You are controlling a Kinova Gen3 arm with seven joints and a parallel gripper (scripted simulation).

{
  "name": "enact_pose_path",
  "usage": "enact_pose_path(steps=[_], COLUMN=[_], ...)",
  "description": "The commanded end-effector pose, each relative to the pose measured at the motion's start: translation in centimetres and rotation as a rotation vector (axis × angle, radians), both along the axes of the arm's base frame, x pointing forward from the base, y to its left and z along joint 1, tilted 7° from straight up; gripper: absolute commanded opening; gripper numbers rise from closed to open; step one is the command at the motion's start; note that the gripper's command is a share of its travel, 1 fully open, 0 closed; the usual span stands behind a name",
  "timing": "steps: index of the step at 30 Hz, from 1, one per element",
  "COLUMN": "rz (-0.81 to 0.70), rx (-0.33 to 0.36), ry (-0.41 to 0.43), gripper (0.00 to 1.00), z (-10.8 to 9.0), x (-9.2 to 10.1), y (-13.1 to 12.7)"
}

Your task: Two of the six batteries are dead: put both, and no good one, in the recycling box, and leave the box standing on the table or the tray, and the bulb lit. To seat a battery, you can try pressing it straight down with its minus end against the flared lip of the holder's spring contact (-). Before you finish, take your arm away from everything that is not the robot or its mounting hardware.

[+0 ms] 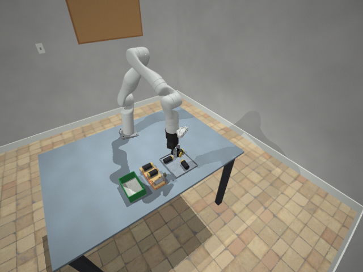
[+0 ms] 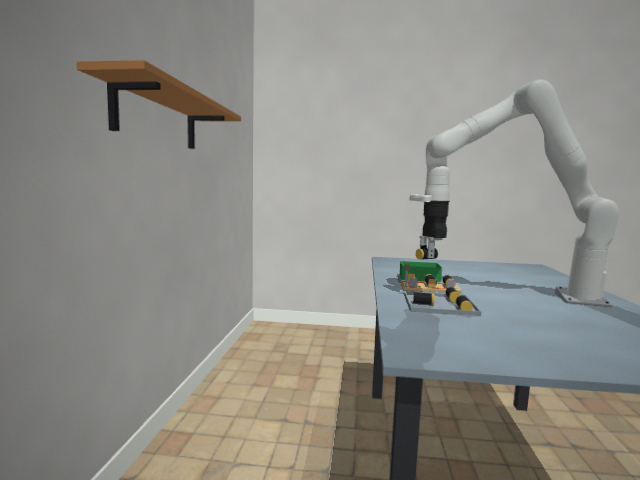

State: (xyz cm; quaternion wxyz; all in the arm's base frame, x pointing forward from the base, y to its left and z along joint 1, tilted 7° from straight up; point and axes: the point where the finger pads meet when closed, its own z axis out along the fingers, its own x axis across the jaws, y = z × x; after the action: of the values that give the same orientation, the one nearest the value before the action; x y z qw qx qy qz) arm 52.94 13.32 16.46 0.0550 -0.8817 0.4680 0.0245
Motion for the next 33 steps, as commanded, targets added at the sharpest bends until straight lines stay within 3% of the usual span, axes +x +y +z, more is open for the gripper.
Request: enact_pose_path(steps=[1,33], rz=[0.034,0.573], rx=[0.002,-0.004], ry=[-0.006,-0.072], gripper=[0.57,0.57], z=[0.08,0.08], x=[0.14,0.14], y=[-0.27,-0.27])
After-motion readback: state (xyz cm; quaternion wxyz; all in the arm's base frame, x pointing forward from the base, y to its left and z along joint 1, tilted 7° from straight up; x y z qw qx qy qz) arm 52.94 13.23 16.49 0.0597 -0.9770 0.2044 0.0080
